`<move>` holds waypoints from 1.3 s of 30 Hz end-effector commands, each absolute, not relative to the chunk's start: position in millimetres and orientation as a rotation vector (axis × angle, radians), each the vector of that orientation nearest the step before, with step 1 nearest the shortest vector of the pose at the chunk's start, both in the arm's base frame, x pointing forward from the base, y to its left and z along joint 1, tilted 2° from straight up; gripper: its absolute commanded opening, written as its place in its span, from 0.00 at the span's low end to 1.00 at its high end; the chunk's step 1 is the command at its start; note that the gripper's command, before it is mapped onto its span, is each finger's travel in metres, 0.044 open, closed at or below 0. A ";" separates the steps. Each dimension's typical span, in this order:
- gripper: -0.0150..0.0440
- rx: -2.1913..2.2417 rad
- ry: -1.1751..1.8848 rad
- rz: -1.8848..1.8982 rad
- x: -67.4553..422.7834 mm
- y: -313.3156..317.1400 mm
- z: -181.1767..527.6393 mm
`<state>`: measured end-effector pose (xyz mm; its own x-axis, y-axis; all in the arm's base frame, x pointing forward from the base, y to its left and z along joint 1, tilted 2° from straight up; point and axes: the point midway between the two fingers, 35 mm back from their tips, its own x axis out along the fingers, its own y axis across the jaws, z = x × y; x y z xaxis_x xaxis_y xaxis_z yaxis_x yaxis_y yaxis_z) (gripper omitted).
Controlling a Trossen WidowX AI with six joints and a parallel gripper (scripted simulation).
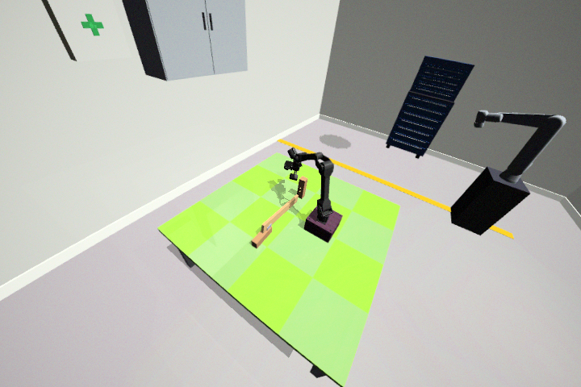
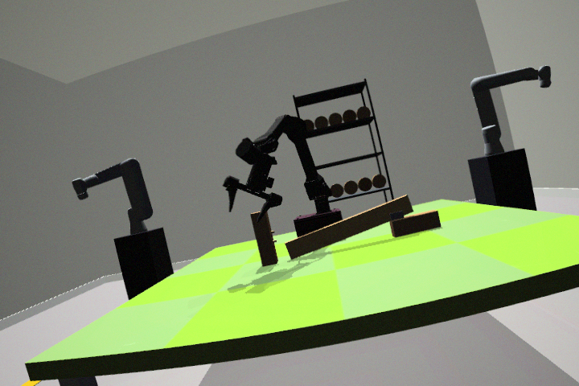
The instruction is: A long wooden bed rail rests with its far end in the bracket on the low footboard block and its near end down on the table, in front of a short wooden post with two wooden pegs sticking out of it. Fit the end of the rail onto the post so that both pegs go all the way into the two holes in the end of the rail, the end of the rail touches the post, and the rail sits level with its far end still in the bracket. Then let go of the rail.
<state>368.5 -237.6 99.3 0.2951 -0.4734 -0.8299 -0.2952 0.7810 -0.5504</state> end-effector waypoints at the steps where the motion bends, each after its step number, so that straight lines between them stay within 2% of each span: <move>1: 1.00 -0.877 1.344 0.236 357.1 -180.6 70.7; 11: 1.00 -1.205 1.203 1.200 282.8 -53.2 22.4; 39: 1.00 -1.209 1.197 1.219 280.8 -50.1 -5.2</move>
<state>282.0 -51.2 2.1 0.0088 0.0037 -1.0000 -0.9999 -0.0047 -0.0088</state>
